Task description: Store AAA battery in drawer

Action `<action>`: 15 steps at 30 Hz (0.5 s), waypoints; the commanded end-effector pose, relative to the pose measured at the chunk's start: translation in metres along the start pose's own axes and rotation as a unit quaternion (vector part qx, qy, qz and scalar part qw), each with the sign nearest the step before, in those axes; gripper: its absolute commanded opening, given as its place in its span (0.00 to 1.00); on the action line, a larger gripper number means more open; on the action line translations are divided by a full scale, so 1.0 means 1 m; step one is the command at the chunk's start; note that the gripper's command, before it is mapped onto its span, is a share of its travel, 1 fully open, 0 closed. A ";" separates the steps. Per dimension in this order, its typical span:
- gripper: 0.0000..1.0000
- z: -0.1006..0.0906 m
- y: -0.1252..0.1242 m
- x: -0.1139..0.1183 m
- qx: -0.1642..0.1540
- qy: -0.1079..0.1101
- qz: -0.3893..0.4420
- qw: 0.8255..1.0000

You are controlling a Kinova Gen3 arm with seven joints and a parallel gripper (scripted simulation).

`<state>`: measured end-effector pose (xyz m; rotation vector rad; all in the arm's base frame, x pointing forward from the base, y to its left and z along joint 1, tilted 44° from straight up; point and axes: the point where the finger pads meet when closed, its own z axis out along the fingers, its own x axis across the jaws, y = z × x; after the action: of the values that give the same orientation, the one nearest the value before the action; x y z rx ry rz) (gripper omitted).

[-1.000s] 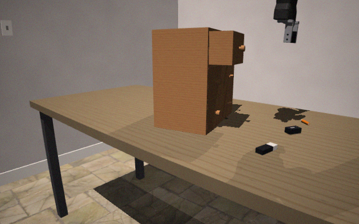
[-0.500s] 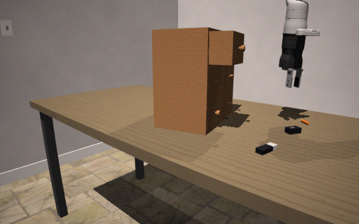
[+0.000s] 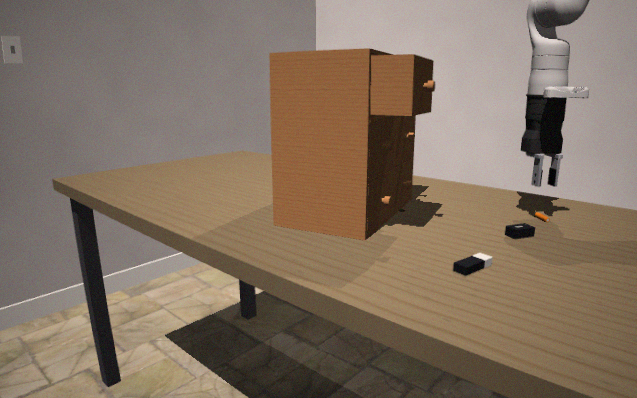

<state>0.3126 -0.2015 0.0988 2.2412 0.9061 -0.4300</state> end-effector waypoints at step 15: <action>0.54 0.002 -0.001 -0.003 0.002 -0.001 0.003 1.000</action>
<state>0.3093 -0.2043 0.0988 2.2471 0.8967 -0.4324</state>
